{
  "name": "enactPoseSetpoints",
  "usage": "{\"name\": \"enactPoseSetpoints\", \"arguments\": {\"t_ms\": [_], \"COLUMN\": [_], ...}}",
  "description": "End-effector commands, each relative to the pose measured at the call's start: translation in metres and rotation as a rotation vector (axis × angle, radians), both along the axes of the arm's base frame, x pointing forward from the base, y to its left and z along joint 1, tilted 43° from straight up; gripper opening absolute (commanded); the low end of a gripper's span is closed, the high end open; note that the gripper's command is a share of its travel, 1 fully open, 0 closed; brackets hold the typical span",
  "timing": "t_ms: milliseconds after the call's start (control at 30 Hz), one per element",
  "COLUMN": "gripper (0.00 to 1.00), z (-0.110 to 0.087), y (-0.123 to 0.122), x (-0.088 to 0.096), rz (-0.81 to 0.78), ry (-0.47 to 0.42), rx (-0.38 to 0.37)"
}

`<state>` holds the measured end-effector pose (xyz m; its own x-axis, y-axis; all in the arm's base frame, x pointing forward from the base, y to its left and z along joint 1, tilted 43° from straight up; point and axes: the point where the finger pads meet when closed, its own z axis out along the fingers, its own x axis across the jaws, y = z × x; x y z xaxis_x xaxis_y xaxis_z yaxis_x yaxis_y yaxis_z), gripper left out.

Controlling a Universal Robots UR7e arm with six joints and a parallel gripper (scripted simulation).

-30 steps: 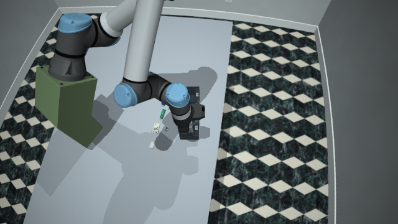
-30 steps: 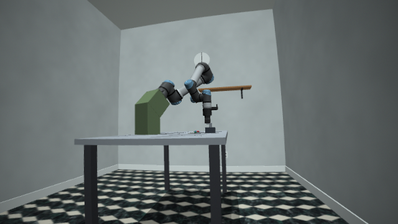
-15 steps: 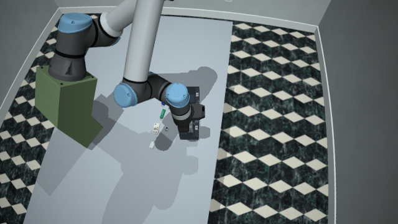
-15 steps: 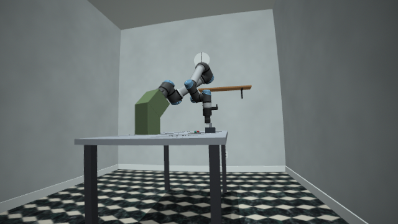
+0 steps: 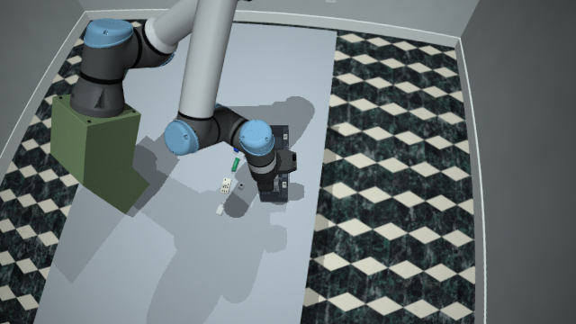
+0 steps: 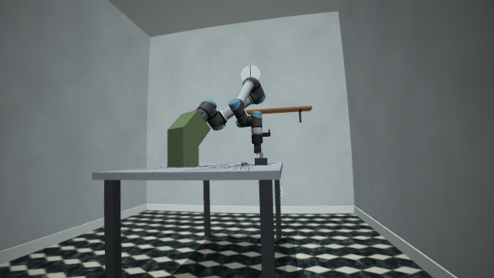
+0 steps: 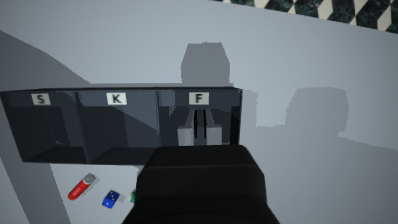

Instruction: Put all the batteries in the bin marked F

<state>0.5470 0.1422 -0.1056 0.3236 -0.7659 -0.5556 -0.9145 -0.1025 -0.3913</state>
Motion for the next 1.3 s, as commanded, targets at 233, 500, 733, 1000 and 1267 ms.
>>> {"name": "enactPoseSetpoints", "arguments": {"t_ms": [233,500,733,1000,1267], "gripper": [0.31,0.31,0.31,0.31,0.31], "z": [0.009,0.017,0.022,0.044,0.044], "y": [-0.008,-0.015,-0.019,-0.038,-0.038], "x": [-0.002,-0.005,-0.007,-0.014,-0.014], "rz": [-0.001,-0.001,-0.001,-0.001,-0.001], "ry": [-0.001,-0.001,-0.001,-0.001,-0.001], "rx": [0.0,0.0,0.0,0.0,0.0]}}
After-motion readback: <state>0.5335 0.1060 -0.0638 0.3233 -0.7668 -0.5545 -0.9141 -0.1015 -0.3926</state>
